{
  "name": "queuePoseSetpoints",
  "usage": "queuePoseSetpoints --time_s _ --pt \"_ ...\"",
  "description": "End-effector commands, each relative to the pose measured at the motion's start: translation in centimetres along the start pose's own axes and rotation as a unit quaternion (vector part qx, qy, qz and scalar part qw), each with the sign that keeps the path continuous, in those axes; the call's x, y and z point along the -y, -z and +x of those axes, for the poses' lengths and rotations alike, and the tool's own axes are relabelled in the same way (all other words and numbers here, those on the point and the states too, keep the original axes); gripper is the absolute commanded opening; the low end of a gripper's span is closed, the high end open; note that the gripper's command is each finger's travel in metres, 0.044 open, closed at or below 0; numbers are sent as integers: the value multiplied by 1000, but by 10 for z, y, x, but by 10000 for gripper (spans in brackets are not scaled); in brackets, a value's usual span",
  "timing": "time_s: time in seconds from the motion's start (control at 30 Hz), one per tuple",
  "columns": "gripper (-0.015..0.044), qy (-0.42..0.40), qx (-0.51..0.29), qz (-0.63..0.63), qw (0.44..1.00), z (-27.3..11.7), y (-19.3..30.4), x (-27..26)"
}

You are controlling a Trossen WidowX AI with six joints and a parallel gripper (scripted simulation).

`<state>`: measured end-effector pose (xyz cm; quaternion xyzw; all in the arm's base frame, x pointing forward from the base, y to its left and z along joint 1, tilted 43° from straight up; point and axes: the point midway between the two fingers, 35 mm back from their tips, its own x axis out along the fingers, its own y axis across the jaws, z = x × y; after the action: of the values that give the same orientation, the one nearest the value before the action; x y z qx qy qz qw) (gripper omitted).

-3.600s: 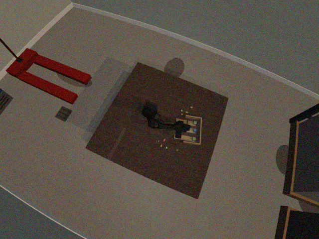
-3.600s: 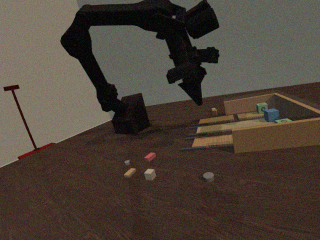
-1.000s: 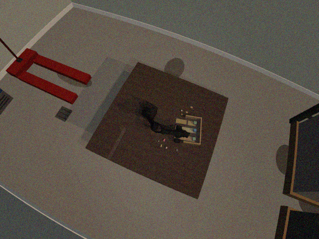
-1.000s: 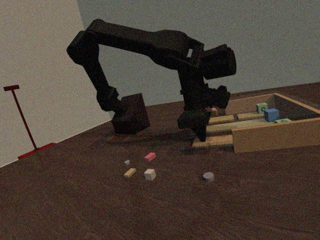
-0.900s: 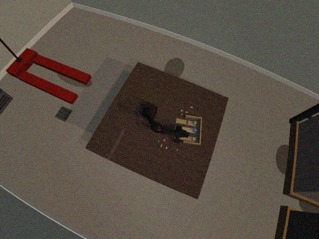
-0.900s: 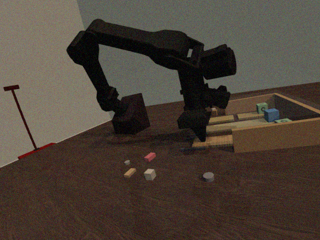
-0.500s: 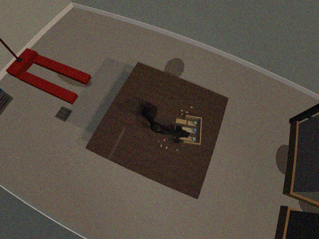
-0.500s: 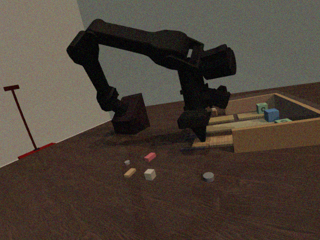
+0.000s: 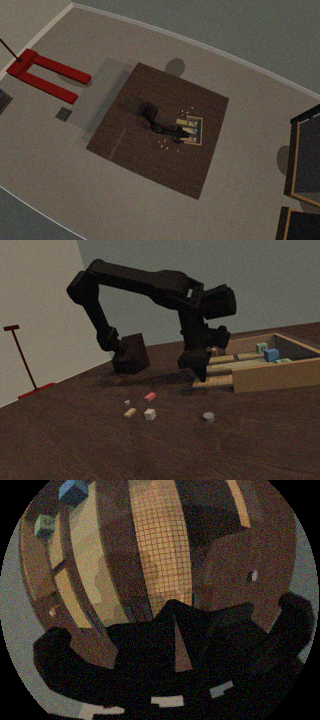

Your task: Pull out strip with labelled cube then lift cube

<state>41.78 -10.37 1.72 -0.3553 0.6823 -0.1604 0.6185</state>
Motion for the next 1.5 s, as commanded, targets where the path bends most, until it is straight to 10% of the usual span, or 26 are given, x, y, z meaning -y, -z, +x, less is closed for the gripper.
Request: queuePoseSetpoints --time_s 0.0,1.47 --pt "0 0 -1 -1 1000 3 0 0" --pt "0 0 -2 -2 1000 6 28 1"
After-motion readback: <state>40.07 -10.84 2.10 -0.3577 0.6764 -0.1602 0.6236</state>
